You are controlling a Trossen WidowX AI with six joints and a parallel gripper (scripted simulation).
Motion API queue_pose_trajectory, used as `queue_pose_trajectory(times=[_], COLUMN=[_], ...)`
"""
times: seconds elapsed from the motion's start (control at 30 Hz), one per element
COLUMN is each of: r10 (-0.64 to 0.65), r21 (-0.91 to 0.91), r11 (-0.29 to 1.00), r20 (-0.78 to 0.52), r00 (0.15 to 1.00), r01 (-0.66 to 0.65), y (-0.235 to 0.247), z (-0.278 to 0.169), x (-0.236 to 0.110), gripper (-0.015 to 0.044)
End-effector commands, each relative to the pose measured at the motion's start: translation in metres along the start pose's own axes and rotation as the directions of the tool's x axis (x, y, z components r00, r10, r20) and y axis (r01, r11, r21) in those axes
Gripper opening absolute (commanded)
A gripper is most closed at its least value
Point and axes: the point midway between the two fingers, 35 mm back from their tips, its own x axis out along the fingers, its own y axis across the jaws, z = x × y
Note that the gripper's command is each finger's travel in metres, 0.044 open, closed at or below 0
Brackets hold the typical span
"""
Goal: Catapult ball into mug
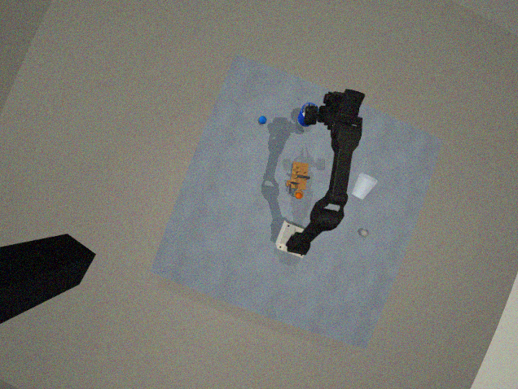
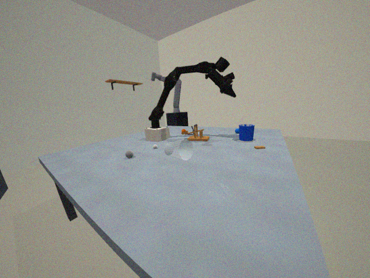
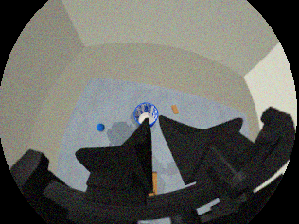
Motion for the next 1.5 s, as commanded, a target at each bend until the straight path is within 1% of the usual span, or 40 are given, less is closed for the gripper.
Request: queue_pose_trajectory(times=[0.0, 0.37, 0.63, 0.87, 1.17, 1.47], r10=[0.004, 0.004, -0.008, -0.036, -0.098, -0.191], r21=[-0.006, -0.014, -0.117, -0.239, -0.403, -0.555], r11=[1.0, 1.0, 0.993, 0.97, 0.909, 0.806], r20=[0.003, -0.009, -0.157, -0.295, -0.452, -0.574], r00=[1.0, 1.0, 0.988, 0.955, 0.887, 0.796], r01=[-0.004, -0.004, -0.011, -0.037, -0.105, -0.207], y=[0.0, 0.003, 0.035, 0.064, 0.095, 0.117], z=[0.001, -0.003, -0.042, -0.083, -0.136, -0.188], x=[0.0, 0.001, 0.011, 0.014, 0.008, -0.008], gripper=[0.0, 0.0, 0.0, 0.0, 0.0, 0.0])
